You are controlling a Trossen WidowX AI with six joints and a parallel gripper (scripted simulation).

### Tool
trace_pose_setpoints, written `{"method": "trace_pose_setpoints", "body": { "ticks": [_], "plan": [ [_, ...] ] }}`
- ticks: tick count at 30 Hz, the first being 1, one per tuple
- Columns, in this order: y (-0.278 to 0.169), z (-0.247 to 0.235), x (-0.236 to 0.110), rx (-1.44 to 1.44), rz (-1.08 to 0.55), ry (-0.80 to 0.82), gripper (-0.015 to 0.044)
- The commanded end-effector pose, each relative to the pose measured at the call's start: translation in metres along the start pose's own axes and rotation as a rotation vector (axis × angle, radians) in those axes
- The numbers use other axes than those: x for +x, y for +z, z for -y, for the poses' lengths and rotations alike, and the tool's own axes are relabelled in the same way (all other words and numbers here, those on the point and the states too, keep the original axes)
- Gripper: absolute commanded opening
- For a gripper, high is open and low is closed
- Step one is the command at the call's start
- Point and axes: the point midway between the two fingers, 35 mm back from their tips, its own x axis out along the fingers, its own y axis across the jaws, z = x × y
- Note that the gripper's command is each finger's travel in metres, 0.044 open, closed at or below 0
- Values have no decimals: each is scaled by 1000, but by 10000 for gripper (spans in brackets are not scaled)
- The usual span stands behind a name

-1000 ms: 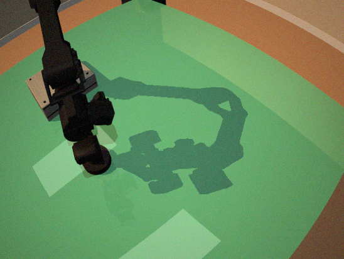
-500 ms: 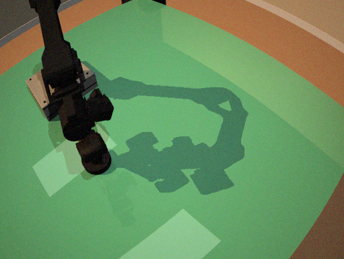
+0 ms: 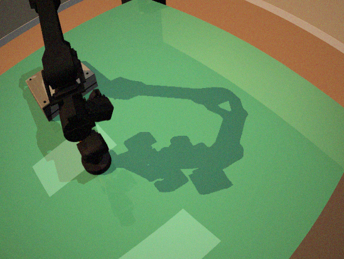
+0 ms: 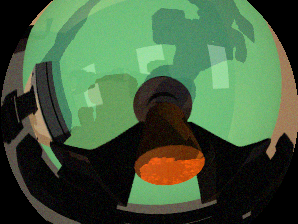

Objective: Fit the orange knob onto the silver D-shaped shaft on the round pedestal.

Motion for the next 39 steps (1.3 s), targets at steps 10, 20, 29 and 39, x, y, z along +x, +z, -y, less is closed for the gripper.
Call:
{"method": "trace_pose_setpoints", "body": {
  "ticks": [10, 20, 29, 39],
  "plan": [
    [0, 0, 1, -6, 0, -2, 0],
    [0, 1, -4, -31, 0, -2, 0],
    [0, 0, -1, -215, 0, -2, 0],
    [0, 1, 0, -215, 0, -2, 0]
  ]
}}
